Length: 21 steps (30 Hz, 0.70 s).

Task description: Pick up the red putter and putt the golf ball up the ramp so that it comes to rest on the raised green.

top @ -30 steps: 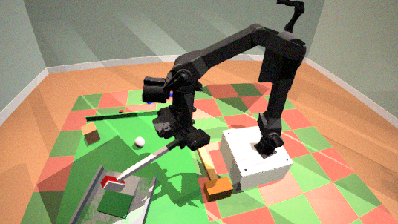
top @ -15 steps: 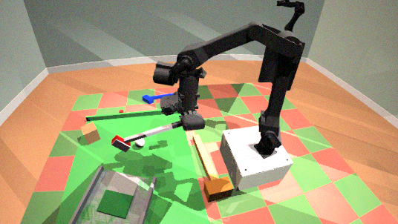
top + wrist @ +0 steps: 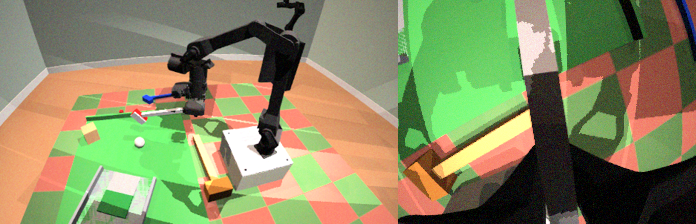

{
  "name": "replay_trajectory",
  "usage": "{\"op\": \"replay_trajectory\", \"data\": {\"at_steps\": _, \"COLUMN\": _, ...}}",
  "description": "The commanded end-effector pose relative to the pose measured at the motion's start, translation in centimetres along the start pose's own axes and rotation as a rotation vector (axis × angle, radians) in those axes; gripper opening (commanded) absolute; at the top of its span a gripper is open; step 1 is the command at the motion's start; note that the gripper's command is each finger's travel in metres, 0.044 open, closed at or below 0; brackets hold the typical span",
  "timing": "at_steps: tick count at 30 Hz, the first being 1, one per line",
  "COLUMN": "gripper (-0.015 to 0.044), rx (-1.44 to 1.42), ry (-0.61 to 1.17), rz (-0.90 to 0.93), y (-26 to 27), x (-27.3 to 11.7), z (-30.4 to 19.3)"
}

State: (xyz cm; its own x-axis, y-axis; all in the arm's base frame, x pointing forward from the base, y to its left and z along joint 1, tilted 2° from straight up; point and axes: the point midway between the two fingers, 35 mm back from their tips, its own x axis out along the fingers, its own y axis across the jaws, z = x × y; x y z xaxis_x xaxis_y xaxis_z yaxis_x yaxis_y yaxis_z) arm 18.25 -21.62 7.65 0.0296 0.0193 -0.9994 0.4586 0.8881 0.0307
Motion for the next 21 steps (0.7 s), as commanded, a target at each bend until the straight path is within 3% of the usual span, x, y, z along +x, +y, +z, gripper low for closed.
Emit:
{"op": "replay_trajectory", "data": {"at_steps": 1, "gripper": 0.0000, "rx": 0.022, "ry": -0.003, "rz": -0.002, "y": -0.3, "x": -0.1, "z": -0.1}}
{"op": "replay_trajectory", "data": {"at_steps": 11, "gripper": 0.0000, "rx": 0.022, "ry": -0.002, "rz": -0.002, "y": -0.3, "x": 3.8, "z": -0.1}}
{"op": "replay_trajectory", "data": {"at_steps": 21, "gripper": 0.0000, "rx": 0.022, "ry": -0.002, "rz": -0.002, "y": -0.3, "x": 4.9, "z": 0.0}}
